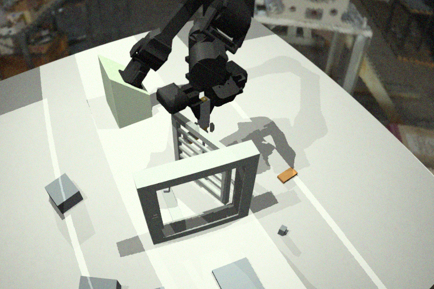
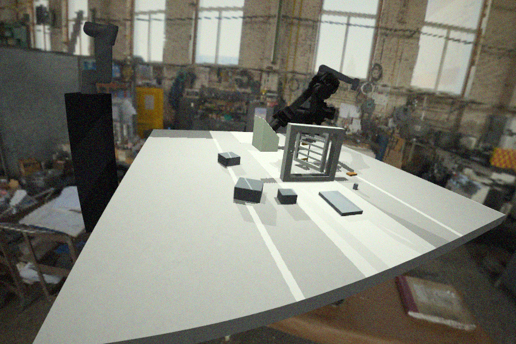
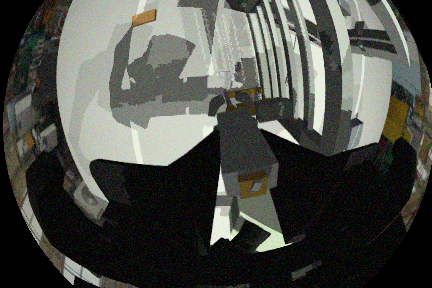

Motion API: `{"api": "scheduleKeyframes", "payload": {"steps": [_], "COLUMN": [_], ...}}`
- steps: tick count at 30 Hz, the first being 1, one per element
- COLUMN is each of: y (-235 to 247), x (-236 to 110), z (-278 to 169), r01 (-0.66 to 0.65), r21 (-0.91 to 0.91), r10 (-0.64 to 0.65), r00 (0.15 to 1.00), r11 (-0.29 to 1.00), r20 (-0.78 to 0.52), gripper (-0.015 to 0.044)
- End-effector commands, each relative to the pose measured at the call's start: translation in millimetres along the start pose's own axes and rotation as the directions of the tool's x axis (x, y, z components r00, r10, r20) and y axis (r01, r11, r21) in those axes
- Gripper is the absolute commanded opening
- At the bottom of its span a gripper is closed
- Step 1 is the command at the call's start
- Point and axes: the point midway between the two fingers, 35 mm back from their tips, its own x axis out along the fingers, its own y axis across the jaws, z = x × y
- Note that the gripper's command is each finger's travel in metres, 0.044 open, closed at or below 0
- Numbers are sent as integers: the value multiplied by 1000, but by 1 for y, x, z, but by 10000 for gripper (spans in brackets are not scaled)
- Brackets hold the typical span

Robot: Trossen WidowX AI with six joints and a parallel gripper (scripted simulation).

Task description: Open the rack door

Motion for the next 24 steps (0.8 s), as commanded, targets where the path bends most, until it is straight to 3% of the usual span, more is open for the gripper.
{"api": "scheduleKeyframes", "payload": {"steps": [1,24], "y": [9,52], "x": [-1,-2], "z": [2,20], "r01": [-3,-7], "r21": [71,381], "r10": [2,4], "r00": [1000,1000], "r11": [997,924], "r20": [7,8], "gripper": [13,13]}}
